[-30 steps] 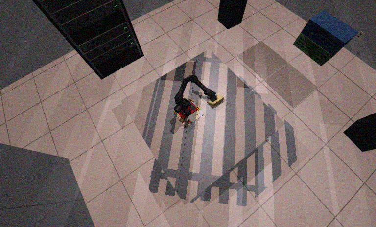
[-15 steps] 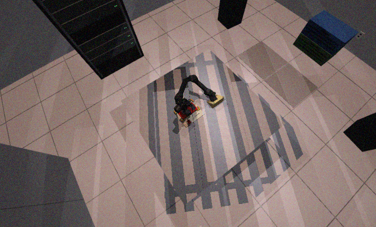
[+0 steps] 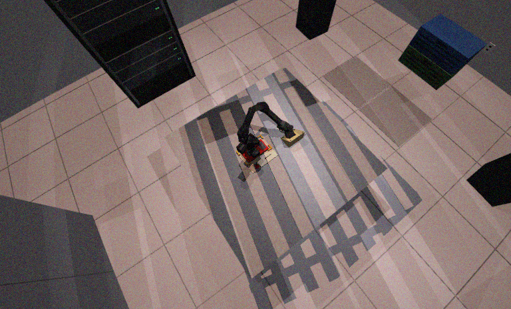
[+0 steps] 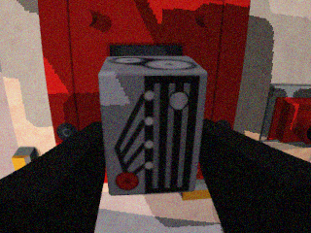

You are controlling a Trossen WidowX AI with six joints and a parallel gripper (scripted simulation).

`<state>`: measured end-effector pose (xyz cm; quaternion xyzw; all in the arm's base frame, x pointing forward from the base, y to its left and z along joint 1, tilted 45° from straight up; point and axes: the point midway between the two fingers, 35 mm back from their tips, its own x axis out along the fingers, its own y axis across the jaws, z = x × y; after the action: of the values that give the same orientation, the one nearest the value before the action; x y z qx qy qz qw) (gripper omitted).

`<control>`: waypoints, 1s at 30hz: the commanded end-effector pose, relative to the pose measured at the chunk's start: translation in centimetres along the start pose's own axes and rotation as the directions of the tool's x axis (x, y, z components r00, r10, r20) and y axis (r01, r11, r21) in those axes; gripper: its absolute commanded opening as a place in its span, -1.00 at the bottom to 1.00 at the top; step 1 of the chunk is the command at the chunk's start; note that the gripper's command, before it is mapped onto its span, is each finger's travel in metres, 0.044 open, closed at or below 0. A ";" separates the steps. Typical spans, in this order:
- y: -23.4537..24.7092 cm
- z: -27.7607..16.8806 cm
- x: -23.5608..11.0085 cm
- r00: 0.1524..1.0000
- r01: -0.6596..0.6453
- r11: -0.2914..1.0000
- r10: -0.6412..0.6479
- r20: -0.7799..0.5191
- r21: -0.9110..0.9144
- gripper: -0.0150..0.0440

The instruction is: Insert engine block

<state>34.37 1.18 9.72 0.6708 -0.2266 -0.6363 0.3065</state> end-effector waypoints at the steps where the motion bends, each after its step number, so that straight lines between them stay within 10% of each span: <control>1: 0.0 0.0 0.0 1.000 -0.002 1.000 0.002 -0.002 0.003 0.05; 30: -0.1 -0.1 0.9 1.000 -0.003 1.000 0.003 -0.002 0.009 0.05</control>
<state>34.47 0.72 9.11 0.6728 -0.2297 -0.6347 0.3029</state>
